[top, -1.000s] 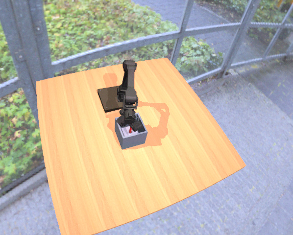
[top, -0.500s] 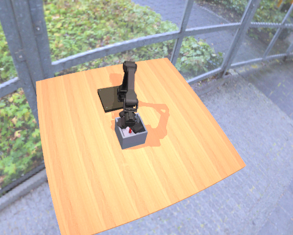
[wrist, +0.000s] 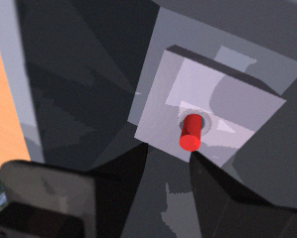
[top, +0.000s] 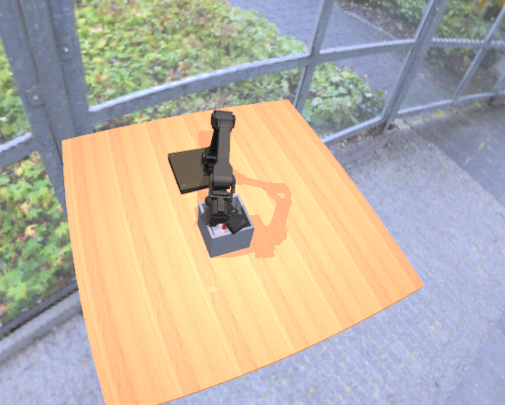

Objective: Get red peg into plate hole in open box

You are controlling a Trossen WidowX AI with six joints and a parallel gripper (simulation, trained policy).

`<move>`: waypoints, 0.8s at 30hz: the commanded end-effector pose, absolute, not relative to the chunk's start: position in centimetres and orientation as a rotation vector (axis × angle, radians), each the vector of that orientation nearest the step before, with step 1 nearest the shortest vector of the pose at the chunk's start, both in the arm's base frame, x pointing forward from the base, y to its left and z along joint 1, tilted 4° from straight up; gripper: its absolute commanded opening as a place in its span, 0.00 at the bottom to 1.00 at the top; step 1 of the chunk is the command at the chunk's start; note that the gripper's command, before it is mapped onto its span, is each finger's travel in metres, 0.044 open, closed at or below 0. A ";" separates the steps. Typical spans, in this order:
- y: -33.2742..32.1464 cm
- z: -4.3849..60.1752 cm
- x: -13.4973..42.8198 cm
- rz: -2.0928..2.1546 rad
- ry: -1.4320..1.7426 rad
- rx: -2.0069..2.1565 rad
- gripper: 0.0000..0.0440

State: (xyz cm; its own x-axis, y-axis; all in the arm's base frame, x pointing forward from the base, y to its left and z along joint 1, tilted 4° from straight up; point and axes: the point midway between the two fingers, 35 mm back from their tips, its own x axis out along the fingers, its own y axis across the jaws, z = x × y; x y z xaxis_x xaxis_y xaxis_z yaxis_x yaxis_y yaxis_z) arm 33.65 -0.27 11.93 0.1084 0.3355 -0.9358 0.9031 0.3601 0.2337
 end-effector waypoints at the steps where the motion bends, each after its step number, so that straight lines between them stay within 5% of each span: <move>1: -0.2 12.6 34.2 -0.582 1.470 1.216 0.36; 24: -0.7 16.5 37.0 -0.354 1.443 1.332 0.37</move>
State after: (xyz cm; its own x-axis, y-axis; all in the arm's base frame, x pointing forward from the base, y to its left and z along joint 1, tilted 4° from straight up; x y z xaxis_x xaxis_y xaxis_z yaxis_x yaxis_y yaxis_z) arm 36.60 -0.56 16.78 0.2217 0.5000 -0.8372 0.8468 0.3270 0.4196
